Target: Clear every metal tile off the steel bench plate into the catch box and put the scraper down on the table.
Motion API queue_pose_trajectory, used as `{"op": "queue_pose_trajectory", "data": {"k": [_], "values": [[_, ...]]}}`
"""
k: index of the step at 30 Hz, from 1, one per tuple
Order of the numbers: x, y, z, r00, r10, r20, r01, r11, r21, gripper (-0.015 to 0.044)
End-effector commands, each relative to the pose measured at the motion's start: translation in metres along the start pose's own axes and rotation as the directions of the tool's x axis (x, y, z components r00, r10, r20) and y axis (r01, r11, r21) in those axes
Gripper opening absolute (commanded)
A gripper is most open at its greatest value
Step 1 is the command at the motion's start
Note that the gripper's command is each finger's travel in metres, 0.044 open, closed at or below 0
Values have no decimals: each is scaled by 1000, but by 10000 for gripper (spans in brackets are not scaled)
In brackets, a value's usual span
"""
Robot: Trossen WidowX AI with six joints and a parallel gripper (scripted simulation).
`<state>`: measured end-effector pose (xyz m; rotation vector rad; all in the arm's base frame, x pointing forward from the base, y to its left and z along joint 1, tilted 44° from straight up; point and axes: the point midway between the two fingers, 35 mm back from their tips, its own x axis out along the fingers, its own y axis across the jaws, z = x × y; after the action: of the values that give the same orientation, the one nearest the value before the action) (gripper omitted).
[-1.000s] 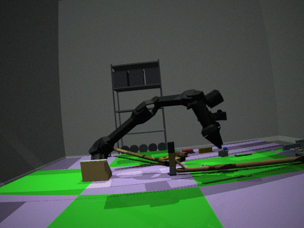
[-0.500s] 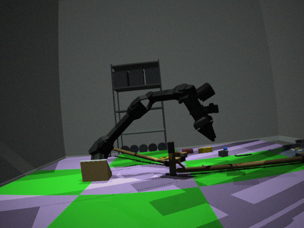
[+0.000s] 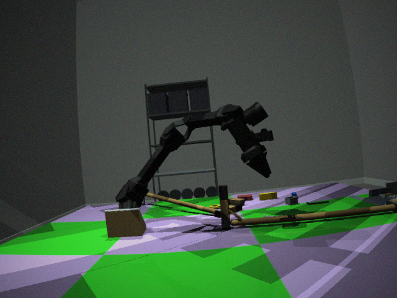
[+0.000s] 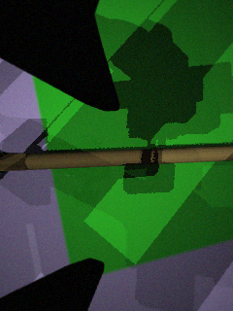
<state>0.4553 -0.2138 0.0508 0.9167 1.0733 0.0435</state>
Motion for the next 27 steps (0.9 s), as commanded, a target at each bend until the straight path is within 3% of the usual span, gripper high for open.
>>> {"op": "queue_pose_trajectory", "data": {"k": [1,27], "values": [[-11,0,-6,1000,7,11,-7,1000,-12,440],[-60,-4,-54,998,35,61,-32,998,-52,440]]}}
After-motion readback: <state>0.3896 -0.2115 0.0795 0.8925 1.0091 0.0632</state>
